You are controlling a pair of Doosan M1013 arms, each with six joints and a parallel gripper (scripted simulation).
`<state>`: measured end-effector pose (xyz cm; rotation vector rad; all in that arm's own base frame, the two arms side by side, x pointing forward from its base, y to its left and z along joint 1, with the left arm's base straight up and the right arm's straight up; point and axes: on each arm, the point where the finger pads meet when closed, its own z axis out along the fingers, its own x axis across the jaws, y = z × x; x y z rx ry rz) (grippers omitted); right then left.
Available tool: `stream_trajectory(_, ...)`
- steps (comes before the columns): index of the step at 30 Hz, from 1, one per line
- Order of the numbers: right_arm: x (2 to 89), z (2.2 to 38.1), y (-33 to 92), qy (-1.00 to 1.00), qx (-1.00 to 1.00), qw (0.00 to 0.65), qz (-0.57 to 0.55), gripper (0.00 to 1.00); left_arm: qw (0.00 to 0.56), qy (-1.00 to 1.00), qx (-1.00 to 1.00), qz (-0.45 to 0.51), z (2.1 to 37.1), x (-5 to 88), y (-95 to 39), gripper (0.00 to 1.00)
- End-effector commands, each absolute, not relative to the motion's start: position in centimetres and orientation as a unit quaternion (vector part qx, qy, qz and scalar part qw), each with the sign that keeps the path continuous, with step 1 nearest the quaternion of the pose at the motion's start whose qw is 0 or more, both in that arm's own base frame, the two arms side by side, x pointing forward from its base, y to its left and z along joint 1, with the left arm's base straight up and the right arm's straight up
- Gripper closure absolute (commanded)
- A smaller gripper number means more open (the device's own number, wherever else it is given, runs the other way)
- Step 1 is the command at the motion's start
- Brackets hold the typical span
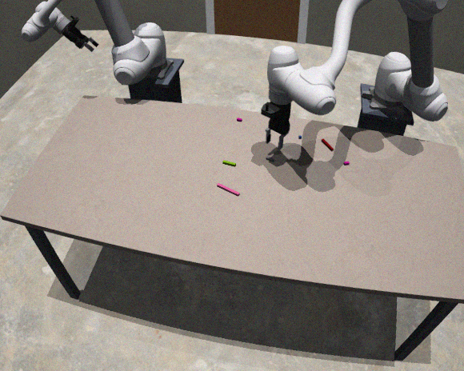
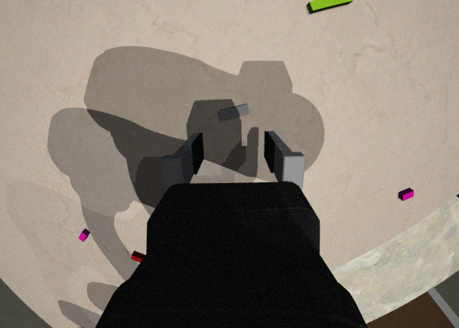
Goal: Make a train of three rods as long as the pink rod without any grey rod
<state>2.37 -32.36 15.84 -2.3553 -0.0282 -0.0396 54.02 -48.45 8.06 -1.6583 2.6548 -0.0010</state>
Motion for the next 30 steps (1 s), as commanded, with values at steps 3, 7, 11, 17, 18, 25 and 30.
stream_trajectory(3, 2.4, 15.9, -32.4, -0.011, -0.924, 0.382, -0.016, 0.0, 0.0, 0.903, -0.429, -0.001, 8.2, 55.0, -49.9, 0.0)
stream_trajectory(7, 2.4, 15.9, -32.4, -0.011, -0.924, 0.382, -0.016, 0.0, 0.001, 0.928, -0.372, -0.001, 8.2, 55.5, -50.7, 0.0)
stream_trajectory(11, 2.4, 15.9, -32.4, -0.011, -0.924, 0.382, -0.016, 0.0, 0.001, 0.944, -0.329, -0.001, 8.3, 55.8, -51.2, 0.0)
stream_trajectory(17, 2.4, 15.9, -32.4, -0.011, -0.924, 0.382, -0.016, 0.0, 0.001, 0.973, -0.233, -0.001, 8.3, 56.5, -52.4, 0.0)
stream_trajectory(18, 2.4, 15.9, -32.4, -0.011, -0.924, 0.382, -0.016, 0.0, 0.001, 0.976, -0.217, -0.001, 8.3, 56.6, -52.5, 0.0)
stream_trajectory(25, 2.4, 15.9, -32.4, -0.011, -0.924, 0.382, -0.016, 0.0, 0.001, 0.994, -0.11, -0.001, 8.3, 57.2, -53.6, 0.0)
stream_trajectory(30, 2.4, 15.9, -32.4, -0.011, -0.924, 0.382, -0.016, 0.0, 0.001, 0.999, -0.034, -0.001, 8.3, 57.7, -54.3, 0.0)
